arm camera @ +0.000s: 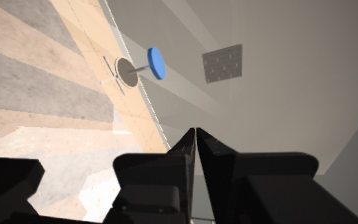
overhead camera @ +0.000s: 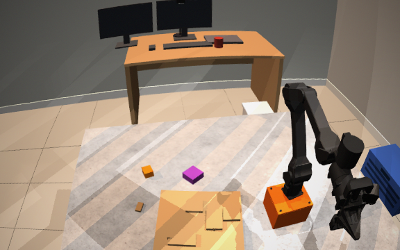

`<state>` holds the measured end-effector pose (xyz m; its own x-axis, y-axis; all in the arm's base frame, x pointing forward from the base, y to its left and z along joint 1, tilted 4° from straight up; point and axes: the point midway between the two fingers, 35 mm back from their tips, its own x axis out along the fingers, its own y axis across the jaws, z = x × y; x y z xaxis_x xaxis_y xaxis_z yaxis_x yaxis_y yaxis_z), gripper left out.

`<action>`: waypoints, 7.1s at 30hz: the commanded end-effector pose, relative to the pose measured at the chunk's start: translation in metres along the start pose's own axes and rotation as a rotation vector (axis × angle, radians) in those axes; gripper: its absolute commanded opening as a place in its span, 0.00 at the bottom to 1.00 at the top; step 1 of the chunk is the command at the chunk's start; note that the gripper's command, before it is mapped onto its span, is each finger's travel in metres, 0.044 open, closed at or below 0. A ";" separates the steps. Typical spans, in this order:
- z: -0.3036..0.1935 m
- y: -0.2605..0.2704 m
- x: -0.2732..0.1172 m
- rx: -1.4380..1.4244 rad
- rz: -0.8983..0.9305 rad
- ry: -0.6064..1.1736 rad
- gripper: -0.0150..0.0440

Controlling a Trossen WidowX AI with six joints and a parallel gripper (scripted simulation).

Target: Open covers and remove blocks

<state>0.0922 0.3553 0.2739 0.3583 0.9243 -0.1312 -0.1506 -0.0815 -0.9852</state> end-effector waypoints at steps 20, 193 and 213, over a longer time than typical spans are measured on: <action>-0.116 0.034 0.010 0.249 0.152 0.333 0.25; -0.382 0.284 -0.320 2.215 -0.182 1.977 0.25; -0.394 0.286 -0.319 2.214 -0.183 1.977 0.25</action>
<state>0.2954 -0.1092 -0.0080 0.0859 -0.0537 -0.9949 0.3308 0.9435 -0.0223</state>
